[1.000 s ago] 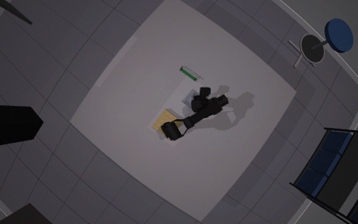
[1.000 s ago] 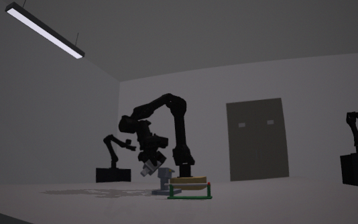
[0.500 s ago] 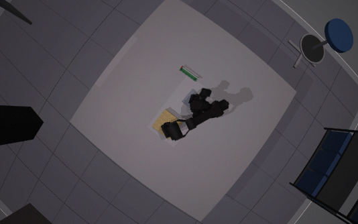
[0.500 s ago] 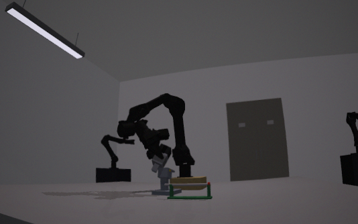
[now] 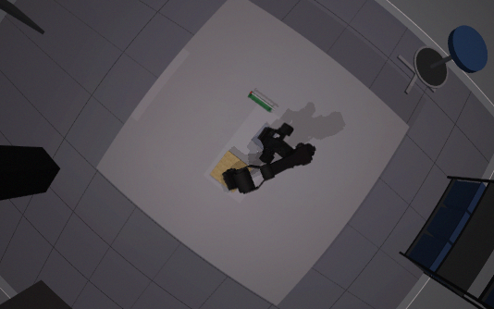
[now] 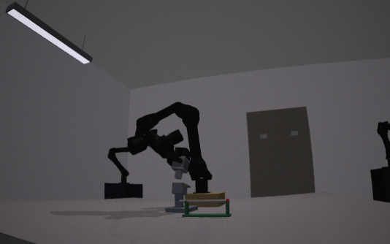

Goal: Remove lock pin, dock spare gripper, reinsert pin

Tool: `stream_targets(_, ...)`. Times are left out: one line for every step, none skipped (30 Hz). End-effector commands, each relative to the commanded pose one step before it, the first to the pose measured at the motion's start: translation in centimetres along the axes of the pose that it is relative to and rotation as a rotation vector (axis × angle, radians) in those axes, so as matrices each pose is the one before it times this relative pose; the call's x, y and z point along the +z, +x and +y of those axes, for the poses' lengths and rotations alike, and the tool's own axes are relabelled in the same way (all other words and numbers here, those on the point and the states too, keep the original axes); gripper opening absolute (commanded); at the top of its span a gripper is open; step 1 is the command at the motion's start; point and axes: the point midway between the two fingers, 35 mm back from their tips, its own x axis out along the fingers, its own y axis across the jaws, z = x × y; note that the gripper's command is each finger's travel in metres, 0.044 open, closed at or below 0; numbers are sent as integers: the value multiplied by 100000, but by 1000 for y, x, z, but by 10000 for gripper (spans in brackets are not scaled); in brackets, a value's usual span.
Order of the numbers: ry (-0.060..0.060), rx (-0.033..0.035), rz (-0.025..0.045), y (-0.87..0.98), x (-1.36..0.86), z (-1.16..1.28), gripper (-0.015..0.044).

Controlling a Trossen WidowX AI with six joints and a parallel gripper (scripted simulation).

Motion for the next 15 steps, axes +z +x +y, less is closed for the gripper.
stream_targets(5478, -4382, -5455, -600, 956, -613, 0)
stream_targets(1816, -901, -1591, -102, 239, -74, 0)
stream_targets(1520, -759, -1319, -86, 200, -64, 0)
stream_targets(915, -459, -789, -51, 120, -39, 0)
stream_targets(305, -154, -262, -17, 40, -13, 0)
stream_targets(0, 0, 0, 0, 0, 0, 0)
stream_targets(0, 0, 0, 0, 0, 0, 0)
stream_targets(8, 41, -73, 40, -42, -17, 0)
stream_targets(14, 70, -123, 68, -71, -28, 0)
stream_targets(21, 104, -183, 101, -106, -41, 0)
stream_targets(31, 147, -258, 144, -149, -57, 0)
stream_targets(33, 153, -268, 150, -155, -58, 0)
stream_targets(9, 18, -30, 12, -19, -1, 0)
stream_targets(28, 54, -90, 35, -58, -2, 0)
stream_targets(20, 39, -70, 39, -72, 6, 0)
